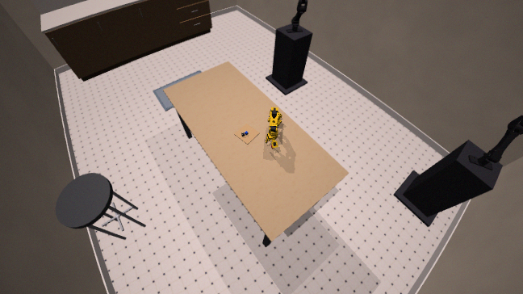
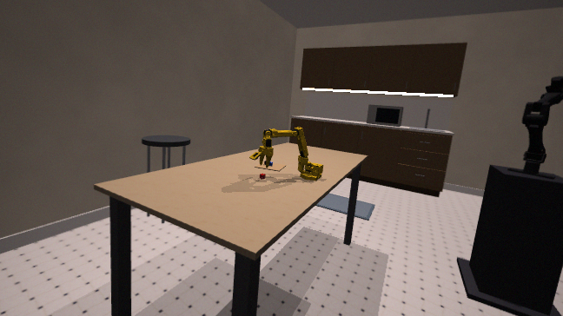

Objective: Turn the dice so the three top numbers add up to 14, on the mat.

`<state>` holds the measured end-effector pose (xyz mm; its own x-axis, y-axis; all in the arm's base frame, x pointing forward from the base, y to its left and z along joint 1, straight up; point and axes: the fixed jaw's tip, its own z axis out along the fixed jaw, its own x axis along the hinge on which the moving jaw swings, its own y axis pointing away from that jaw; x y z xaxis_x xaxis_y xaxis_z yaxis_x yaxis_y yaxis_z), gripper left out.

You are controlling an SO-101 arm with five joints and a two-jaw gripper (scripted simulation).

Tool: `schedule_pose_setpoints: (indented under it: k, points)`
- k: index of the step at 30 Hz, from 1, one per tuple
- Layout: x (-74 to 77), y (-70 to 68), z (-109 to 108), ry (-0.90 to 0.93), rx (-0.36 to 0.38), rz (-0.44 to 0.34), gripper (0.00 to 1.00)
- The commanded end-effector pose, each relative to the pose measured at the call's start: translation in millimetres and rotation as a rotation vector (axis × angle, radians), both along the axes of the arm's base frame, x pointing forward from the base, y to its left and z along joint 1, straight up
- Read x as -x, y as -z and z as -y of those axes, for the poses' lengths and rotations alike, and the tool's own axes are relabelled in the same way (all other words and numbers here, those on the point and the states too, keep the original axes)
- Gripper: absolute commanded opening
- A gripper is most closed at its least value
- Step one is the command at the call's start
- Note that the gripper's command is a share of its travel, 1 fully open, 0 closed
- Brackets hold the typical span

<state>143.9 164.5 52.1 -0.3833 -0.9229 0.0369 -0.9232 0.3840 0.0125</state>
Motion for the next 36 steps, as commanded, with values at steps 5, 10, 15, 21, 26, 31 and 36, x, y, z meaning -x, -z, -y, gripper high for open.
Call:
schedule_pose_setpoints:
  k: [5,10,15,21,26,31,36]
  points:
    - [10.9,-2.9,-24,-0.151,-0.036,0.028,0.28]
    - [11.5,-2.7,-24,-0.155,-0.036,0.027,0.28]
    - [11.5,-2.7,-24,-0.155,-0.036,0.027,0.28]
    - [11.5,-2.7,-24,-0.155,-0.036,0.027,0.28]
    - [11.5,-2.7,-24,-0.155,-0.036,0.027,0.28]
    - [12.2,-9.9,-32,-0.176,-0.067,0.053,0.28]
    - [12.2,-9.9,-32,-0.176,-0.067,0.053,0.28]
